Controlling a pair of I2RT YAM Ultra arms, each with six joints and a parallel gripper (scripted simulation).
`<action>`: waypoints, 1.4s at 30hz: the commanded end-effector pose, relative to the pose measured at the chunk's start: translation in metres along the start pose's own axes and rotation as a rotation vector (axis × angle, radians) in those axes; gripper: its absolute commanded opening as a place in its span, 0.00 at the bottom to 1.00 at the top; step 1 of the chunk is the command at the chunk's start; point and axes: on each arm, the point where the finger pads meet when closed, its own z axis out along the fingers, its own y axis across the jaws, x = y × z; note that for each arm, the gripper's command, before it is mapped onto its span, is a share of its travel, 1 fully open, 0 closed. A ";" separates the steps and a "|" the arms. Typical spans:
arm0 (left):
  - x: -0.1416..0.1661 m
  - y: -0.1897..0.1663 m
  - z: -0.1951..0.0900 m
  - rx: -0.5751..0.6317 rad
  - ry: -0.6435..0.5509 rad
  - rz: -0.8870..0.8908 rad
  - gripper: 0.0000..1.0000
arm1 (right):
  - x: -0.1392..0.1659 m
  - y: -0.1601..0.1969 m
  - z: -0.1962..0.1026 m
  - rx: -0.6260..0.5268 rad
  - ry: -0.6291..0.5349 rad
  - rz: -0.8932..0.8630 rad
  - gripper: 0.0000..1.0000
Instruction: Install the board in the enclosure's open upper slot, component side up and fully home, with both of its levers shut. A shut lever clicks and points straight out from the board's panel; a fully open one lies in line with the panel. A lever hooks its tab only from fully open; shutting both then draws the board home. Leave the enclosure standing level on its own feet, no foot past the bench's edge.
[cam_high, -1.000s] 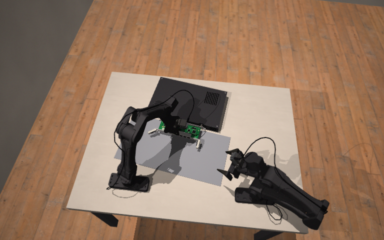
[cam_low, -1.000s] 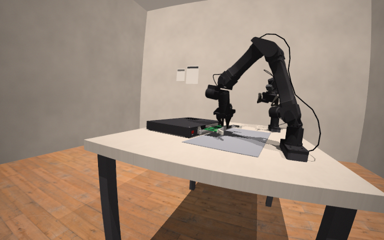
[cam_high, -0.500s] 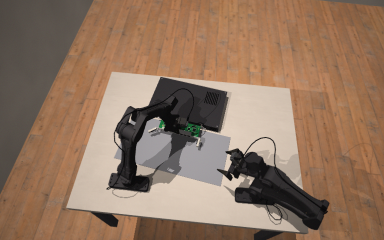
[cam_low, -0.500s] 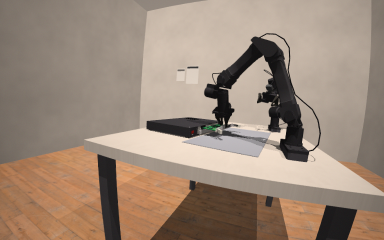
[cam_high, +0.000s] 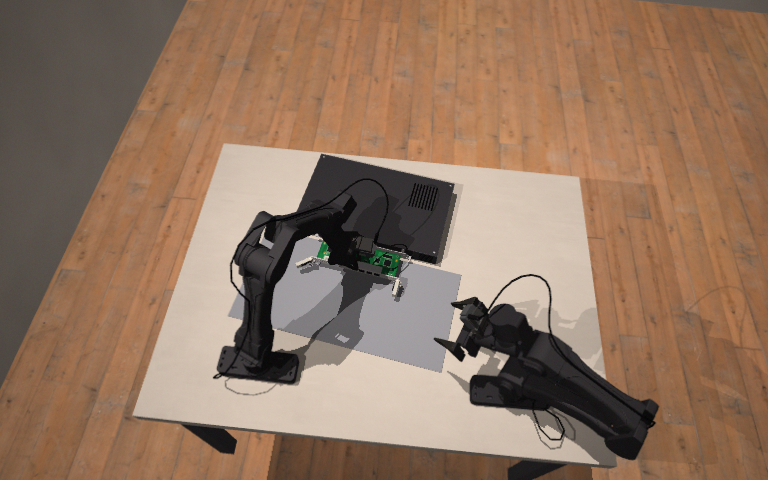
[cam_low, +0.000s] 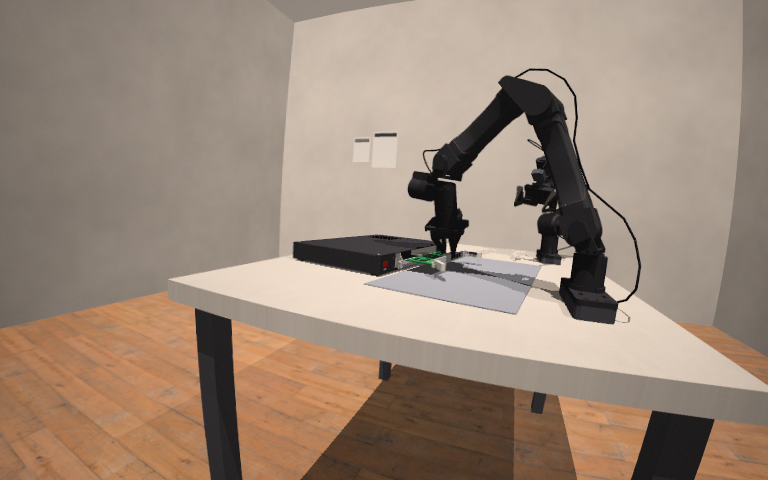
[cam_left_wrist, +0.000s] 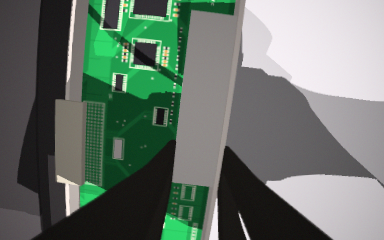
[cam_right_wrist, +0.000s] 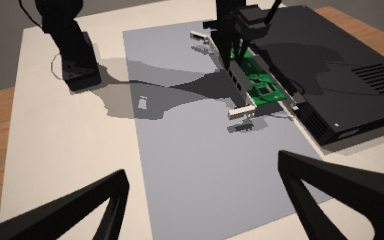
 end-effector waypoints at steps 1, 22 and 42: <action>-0.022 0.019 -0.023 -0.071 -0.053 0.042 0.19 | -0.004 0.000 -0.002 0.004 -0.016 0.007 1.00; -0.022 0.010 -0.024 -0.073 -0.044 0.042 0.19 | -0.004 0.000 -0.002 0.004 -0.016 0.007 1.00; -0.019 0.012 -0.018 -0.062 -0.052 0.044 0.19 | -0.004 0.000 -0.002 0.004 -0.016 0.007 1.00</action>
